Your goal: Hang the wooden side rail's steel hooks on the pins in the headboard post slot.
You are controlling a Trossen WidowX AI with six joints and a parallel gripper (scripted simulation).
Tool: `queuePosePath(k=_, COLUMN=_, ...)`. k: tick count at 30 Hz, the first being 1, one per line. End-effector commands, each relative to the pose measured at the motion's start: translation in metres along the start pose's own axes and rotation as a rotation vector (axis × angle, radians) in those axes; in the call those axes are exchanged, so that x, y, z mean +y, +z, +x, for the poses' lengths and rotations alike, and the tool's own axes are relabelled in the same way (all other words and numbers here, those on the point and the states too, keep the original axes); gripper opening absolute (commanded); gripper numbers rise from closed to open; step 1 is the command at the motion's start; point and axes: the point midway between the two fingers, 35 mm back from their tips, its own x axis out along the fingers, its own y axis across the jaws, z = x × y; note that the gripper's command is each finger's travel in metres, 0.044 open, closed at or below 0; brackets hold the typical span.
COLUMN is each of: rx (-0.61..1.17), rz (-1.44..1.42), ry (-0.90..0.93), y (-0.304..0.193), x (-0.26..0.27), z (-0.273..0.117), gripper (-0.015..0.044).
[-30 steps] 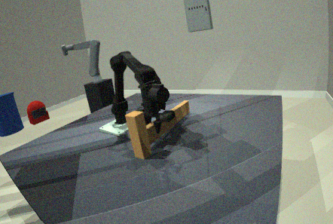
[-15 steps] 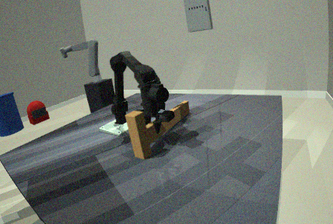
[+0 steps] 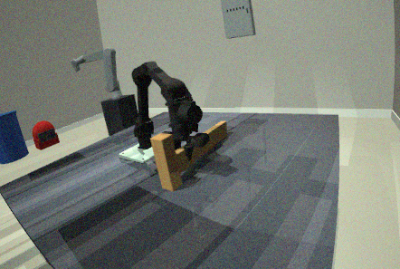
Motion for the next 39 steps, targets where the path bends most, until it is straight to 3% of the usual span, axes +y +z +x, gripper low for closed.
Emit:
queuePosePath(k=1, rx=0.004, rz=-0.007, ry=-0.008, y=-0.0019, x=-0.0018, z=-0.0014, gripper=0.0)
queuePosePath(k=39, rx=0.005, rz=-0.007, ry=-0.008, y=-0.0032, x=-0.0021, z=0.0013, gripper=0.0)
